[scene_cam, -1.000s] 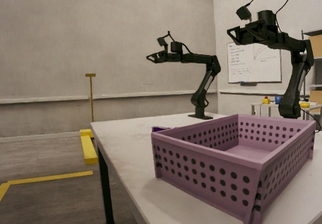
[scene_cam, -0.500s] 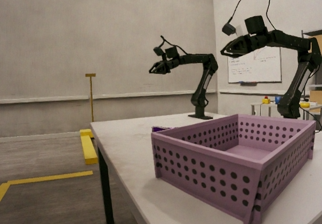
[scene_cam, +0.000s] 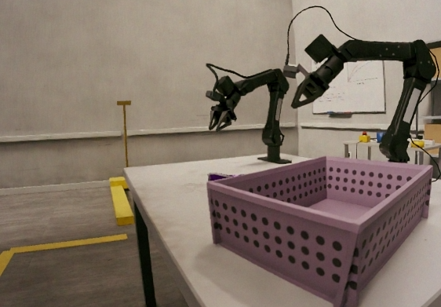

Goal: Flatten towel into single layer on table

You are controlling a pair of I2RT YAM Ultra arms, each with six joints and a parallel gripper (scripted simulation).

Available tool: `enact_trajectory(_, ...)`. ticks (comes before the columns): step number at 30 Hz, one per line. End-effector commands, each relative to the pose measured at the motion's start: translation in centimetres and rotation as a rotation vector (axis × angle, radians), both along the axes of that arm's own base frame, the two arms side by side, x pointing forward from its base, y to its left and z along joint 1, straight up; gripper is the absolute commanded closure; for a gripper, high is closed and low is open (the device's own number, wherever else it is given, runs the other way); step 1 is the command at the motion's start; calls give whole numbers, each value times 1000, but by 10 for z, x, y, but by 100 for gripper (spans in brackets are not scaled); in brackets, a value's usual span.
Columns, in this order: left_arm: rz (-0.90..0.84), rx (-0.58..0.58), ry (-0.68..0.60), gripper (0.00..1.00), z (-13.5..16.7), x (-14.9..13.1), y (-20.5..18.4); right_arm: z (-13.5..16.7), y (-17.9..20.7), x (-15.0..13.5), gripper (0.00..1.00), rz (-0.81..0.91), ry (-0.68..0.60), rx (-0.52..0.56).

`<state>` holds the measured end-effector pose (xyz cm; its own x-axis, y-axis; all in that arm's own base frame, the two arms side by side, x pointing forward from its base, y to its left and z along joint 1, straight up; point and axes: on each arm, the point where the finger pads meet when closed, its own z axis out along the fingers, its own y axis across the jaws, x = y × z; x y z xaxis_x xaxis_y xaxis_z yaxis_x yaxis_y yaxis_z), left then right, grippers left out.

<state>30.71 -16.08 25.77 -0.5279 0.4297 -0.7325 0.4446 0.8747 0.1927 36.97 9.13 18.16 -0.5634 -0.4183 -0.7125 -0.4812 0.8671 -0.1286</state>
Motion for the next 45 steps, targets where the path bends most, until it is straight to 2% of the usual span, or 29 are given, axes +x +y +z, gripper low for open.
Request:
enact_trajectory(1,3,52,103,66,-13,-10,-9,6,15,7,66,79,13,-35)
enact_trajectory(13,-163,213,438,66,-82,-39,-80,-86,53,14,66,269,324,-194)
enact_trajectory(15,-163,213,438,66,-82,-39,-80,-86,53,14,66,269,324,-194)
enact_trajectory(20,-227,284,574,66,-110,-51,-109,-125,71,16,66,354,455,-253)
enact_trajectory(22,-264,317,627,66,-121,-55,-120,-126,72,16,66,390,508,-273)
enact_trajectory(26,-257,316,636,66,-144,-64,-144,-126,65,18,66,438,612,-324)
enact_trajectory(29,-257,314,635,66,-167,-71,-161,-126,68,17,66,445,613,-315)
enact_trajectory(30,-257,313,634,66,-172,-73,-167,-112,69,19,66,442,578,-311)
enact_trajectory(34,-254,305,607,66,-177,-72,-182,-115,69,18,66,443,585,-311)
enact_trajectory(38,-254,304,608,66,-199,-81,-205,-115,69,18,66,443,584,-311)
enact_trajectory(41,-254,304,608,66,-200,-82,-206,-115,69,18,66,443,585,-311)
enact_trajectory(43,-241,269,588,66,-185,-73,-203,-115,69,18,66,443,585,-311)
enact_trajectory(45,-241,269,588,66,-185,-73,-203,-115,69,20,66,443,578,-310)
